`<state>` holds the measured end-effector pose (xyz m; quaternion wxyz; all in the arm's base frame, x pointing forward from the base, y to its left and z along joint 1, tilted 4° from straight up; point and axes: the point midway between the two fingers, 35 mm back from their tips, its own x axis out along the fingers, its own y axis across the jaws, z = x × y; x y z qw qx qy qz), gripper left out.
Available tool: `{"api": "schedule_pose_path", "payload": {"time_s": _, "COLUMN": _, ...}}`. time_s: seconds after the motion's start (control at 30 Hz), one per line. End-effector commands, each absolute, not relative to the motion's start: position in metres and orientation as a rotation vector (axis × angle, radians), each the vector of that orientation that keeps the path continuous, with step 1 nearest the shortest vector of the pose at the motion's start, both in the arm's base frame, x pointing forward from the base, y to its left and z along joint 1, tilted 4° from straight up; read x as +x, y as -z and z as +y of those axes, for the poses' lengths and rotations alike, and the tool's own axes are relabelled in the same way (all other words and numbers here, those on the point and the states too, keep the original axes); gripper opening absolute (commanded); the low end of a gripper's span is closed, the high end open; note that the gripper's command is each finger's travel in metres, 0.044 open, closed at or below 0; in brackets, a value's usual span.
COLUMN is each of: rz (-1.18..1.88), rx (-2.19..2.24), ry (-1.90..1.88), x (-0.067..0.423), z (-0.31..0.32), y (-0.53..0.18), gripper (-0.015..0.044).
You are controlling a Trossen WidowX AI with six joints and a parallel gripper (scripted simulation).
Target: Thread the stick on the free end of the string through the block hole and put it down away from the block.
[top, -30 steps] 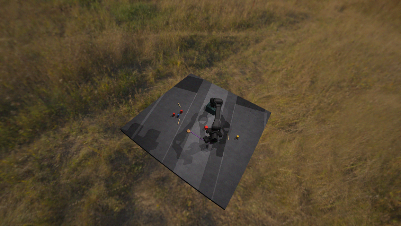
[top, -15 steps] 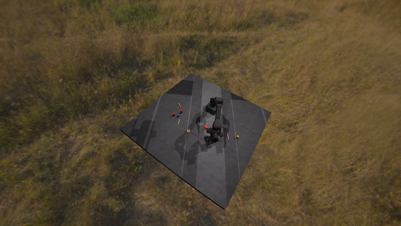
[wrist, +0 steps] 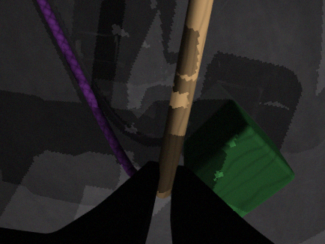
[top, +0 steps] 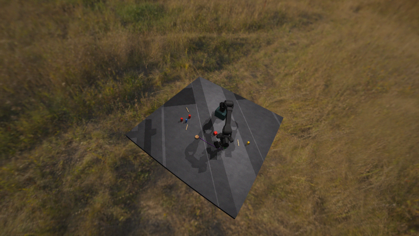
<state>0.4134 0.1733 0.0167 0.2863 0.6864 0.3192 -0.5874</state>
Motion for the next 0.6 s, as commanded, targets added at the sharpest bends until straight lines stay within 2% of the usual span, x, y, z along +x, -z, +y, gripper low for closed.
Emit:
{"api": "schedule_pose_path", "payload": {"time_s": 0.0, "rz": 0.856, "rx": 1.813, "ry": 1.596, "x": 0.403, "z": 0.175, "y": -0.005, "gripper": 0.0}}
{"api": "schedule_pose_path", "payload": {"time_s": 0.57, "rz": 0.851, "rx": 1.804, "ry": 1.605, "x": 0.393, "z": 0.175, "y": 0.006, "gripper": 0.0}}
